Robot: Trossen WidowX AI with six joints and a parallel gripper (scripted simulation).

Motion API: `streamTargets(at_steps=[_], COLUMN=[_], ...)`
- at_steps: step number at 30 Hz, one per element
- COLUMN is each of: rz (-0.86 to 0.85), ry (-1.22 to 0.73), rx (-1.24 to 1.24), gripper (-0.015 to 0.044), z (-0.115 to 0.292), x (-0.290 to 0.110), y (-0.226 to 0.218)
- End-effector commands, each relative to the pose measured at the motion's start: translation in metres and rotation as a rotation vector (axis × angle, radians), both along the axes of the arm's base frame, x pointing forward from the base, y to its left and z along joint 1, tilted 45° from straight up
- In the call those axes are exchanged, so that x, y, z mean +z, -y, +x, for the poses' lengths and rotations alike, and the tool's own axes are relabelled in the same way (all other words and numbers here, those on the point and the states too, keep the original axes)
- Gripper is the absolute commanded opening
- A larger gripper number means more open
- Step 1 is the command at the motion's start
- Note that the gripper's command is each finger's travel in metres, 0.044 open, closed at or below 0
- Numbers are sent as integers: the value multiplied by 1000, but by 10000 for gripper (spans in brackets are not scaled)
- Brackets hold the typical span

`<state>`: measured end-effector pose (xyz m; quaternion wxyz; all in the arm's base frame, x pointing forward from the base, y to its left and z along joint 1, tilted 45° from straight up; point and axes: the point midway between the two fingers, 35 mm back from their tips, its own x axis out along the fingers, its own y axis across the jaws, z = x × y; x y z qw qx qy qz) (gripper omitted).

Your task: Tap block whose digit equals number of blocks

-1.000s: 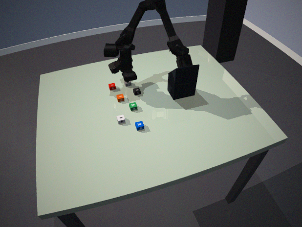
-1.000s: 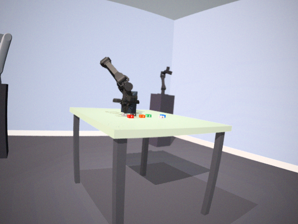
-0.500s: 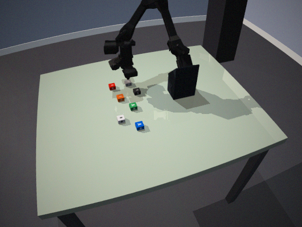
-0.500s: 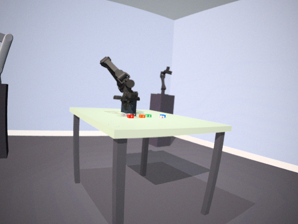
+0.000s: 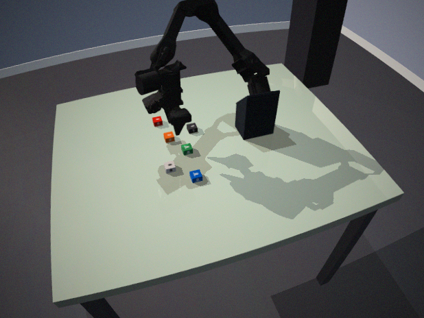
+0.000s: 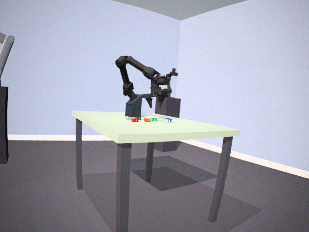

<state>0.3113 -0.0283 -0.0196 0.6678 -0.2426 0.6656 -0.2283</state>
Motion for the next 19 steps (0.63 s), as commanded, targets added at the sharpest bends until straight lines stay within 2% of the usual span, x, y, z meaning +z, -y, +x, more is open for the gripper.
streamTargets(at_steps=[1, 9, 19], rz=[6, -66, -89], ry=[-9, 8, 18], rx=[-19, -79, -90], gripper=[400, 400, 400], z=[-3, -45, -57], x=[-35, -99, -111], y=[-59, -150, -163])
